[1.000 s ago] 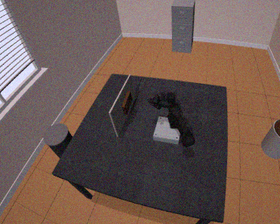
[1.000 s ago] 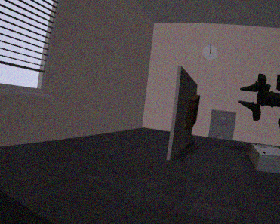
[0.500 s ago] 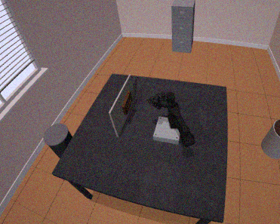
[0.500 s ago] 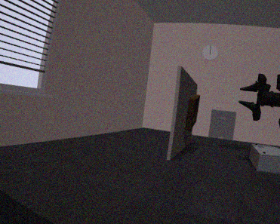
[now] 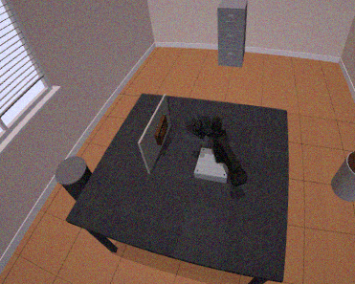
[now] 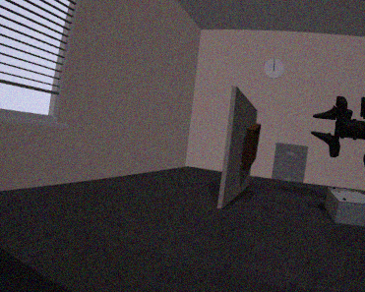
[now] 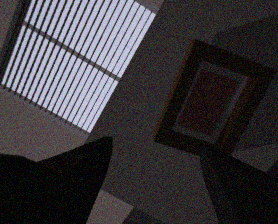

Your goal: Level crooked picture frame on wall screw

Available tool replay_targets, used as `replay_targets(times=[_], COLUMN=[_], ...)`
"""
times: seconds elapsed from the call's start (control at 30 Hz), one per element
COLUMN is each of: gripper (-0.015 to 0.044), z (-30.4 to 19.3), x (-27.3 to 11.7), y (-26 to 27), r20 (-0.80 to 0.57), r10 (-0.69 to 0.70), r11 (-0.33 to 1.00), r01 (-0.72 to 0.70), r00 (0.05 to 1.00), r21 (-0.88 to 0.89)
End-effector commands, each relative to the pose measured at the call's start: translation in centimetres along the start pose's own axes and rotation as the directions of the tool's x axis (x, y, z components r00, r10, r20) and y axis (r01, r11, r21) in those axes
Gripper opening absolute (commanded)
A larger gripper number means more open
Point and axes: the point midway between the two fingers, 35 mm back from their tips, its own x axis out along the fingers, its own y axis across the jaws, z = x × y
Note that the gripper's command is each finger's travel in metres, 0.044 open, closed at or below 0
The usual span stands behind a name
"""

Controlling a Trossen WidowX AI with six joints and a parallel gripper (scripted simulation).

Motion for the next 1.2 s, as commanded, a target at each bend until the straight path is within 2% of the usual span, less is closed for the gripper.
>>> replay_targets(times=[0.0, 0.4, 0.97, 1.17], gripper=[0.026, 0.026, 0.026, 0.026], z=[-0.1, 0.2, 0.5, 0.2], x=[0.0, 0.2, 6.4, 6.8], y=[0.1, -0.1, -3.6, -3.9], r20=[-0.002, 0.0, 0.0, -0.001], r10=[0.003, 0.001, 0.008, 0.008], r11=[1.0, 1.0, 0.97, 0.965], r01=[-0.003, -0.001, -0.007, -0.007], r00=[1.0, 1.0, 1.0, 1.0], r21=[-0.007, 0.008, 0.243, 0.263])
